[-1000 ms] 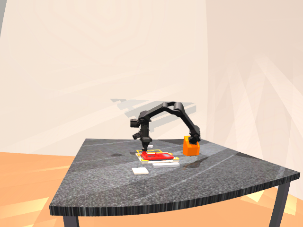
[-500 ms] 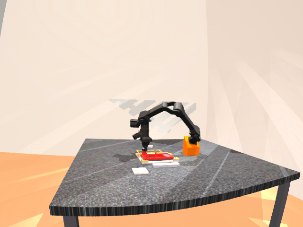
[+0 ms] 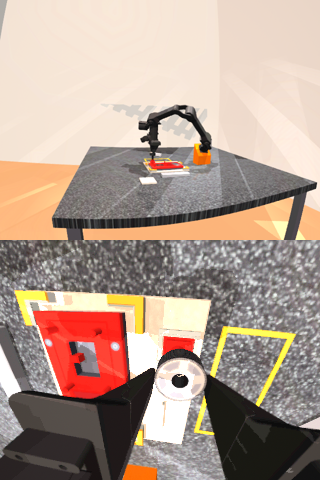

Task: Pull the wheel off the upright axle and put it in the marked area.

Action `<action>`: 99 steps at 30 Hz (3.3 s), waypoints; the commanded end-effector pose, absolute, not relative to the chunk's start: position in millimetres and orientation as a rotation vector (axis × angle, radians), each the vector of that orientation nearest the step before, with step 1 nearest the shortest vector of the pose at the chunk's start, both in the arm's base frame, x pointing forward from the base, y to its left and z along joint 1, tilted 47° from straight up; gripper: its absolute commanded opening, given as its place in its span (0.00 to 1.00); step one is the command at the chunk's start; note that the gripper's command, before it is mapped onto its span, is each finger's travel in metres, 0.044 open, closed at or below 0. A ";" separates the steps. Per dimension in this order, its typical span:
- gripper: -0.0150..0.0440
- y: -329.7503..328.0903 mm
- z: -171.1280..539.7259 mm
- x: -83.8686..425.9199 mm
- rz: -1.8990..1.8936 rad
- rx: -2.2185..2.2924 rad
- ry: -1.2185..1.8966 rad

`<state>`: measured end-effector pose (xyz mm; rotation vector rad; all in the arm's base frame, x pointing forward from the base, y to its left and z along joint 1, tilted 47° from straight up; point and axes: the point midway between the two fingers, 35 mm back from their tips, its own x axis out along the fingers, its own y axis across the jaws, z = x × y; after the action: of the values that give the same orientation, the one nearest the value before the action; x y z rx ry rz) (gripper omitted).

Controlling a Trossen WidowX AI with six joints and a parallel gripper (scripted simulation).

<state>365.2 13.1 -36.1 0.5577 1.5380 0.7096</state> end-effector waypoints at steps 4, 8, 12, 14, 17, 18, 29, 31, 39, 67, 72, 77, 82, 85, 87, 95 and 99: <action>0.25 12.2 -34.2 365.1 0.713 0.549 1.541; 0.25 11.1 -33.1 365.3 0.713 0.549 1.541; 0.25 5.5 -27.8 366.4 0.713 0.549 1.541; 0.25 0.5 -22.9 367.0 0.712 0.548 1.541; 0.25 -7.5 -14.7 367.6 0.712 0.548 1.541; 0.25 -10.1 -11.9 367.8 0.712 0.548 1.541; 0.25 -32.8 -31.0 356.1 0.704 0.552 1.541; 0.25 -39.8 -36.3 352.1 0.703 0.551 1.542; 0.25 -66.1 -56.7 333.9 0.702 0.546 1.543; 0.25 -43.8 -119.1 311.2 0.706 0.545 1.542; 0.25 -19.1 -141.7 306.0 0.709 0.547 1.542; 0.25 -12.0 -147.7 303.9 0.711 0.548 1.542; 0.48 -15.1 -144.5 303.5 0.716 0.539 1.551; 0.61 -15.1 -144.5 303.5 0.716 0.539 1.551; 0.70 -15.1 -144.5 303.5 0.716 0.539 1.551; 0.76 -50.2 -111.5 309.1 0.709 0.544 1.545; 0.76 -58.6 -103.0 309.4 0.708 0.545 1.543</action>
<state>309.1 -52.8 -110.4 0.5563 1.5400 0.7036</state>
